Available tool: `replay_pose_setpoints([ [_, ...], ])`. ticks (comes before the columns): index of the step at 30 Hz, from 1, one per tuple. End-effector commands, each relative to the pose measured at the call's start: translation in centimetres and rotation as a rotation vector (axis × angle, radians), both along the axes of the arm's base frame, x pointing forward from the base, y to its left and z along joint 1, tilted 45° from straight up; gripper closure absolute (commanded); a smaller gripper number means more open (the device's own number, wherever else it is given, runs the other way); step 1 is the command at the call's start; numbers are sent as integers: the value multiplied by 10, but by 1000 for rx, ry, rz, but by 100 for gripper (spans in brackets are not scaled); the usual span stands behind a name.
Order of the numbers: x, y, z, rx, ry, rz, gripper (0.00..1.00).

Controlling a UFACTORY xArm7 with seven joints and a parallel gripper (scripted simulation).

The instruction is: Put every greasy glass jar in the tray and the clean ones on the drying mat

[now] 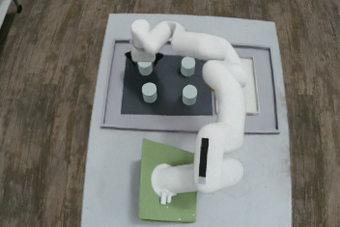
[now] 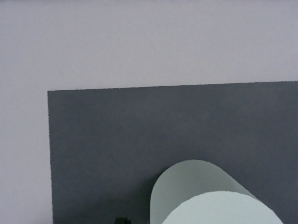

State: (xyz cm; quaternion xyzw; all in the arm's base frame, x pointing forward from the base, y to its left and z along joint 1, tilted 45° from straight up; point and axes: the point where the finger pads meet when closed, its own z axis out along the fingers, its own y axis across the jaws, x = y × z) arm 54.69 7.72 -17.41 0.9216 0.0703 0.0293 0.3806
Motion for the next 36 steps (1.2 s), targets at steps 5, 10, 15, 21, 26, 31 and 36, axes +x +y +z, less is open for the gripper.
replay_pose_setpoints([
  [5, 3, -8, -10, 3, -2, 3, 0],
  [10, 3, -9, -11, 3, -2, 3, 0],
  [15, 3, -9, -11, 3, -2, 3, 11],
  [21, 3, -9, -11, 3, -2, 3, 11],
  [26, 3, -9, -11, 3, -2, 3, 11],
  [31, 3, -9, -11, 3, -2, 3, 14],
  [36, 3, -9, -11, 3, -2, 3, 14],
])
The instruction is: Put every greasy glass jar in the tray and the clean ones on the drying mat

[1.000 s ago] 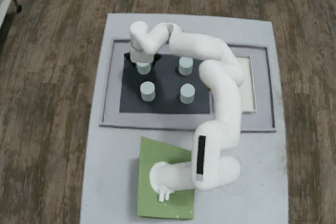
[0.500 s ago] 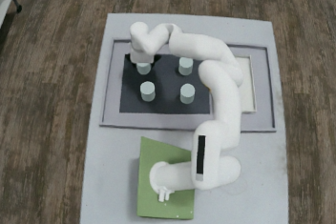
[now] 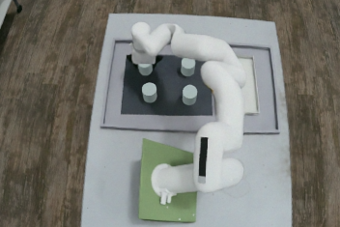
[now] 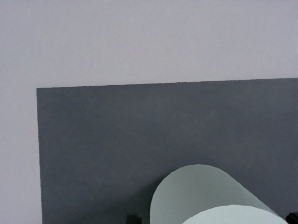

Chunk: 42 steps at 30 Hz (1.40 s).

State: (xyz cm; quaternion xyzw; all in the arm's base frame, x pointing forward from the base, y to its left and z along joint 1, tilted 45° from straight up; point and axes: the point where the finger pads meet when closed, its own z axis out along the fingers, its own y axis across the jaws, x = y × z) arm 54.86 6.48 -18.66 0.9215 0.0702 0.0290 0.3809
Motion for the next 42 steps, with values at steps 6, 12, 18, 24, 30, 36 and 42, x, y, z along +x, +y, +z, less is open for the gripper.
replay_pose_setpoints([
  [6, 1, 3, 1, 4, -3, 3, 14],
  [12, 1, 3, 1, 4, -3, 3, 17],
  [18, 1, 3, 1, 4, -3, 3, 17],
  [24, 1, 3, 1, 4, -3, 3, 17],
  [30, 1, 3, 1, 4, -3, 3, 20],
  [36, 1, 3, 1, 4, -3, 3, 20],
  [42, 1, 3, 1, 4, -3, 3, 20],
])
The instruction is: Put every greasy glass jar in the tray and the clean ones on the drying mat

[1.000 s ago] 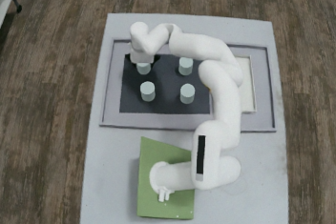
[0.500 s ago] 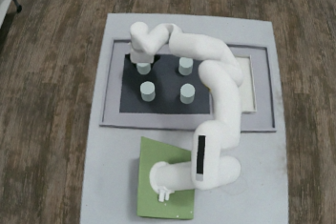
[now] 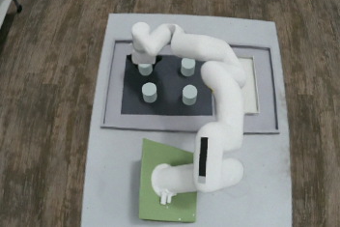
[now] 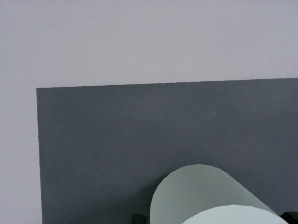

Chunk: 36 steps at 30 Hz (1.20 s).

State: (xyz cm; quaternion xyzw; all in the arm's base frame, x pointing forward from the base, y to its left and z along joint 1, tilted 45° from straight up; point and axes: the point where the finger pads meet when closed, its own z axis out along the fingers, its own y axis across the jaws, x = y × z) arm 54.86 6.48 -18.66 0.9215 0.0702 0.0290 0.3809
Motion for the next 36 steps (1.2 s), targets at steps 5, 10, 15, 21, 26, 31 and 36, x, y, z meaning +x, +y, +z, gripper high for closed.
replay_pose_setpoints([
  [5, 1, 3, 1, 4, -3, 3, 23],
  [10, 1, 3, 1, 4, -3, 3, 23],
  [15, 1, 3, 1, 4, -3, 3, 23],
  [21, 1, 3, 1, 4, -3, 3, 26],
  [26, 1, 3, 1, 4, -3, 3, 26],
  [31, 1, 3, 1, 4, -3, 3, 26],
  [36, 1, 3, 1, 4, -3, 3, 29],
])
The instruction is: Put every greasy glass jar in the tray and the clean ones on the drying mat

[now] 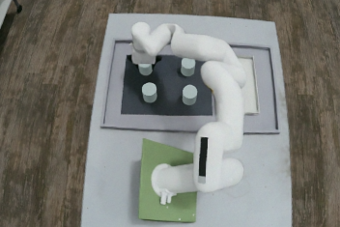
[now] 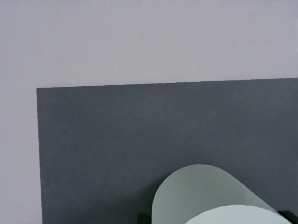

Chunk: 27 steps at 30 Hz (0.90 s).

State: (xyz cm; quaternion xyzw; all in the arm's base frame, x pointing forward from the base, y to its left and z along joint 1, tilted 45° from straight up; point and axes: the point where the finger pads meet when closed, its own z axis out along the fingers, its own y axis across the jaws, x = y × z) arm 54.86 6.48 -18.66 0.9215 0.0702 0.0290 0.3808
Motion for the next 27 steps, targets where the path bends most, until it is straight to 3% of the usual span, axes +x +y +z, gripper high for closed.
replay_pose_setpoints([
  [1, 1, 3, 1, 4, -3, 3, 29],
  [27, 1, 3, 1, 4, -3, 3, 32],
])
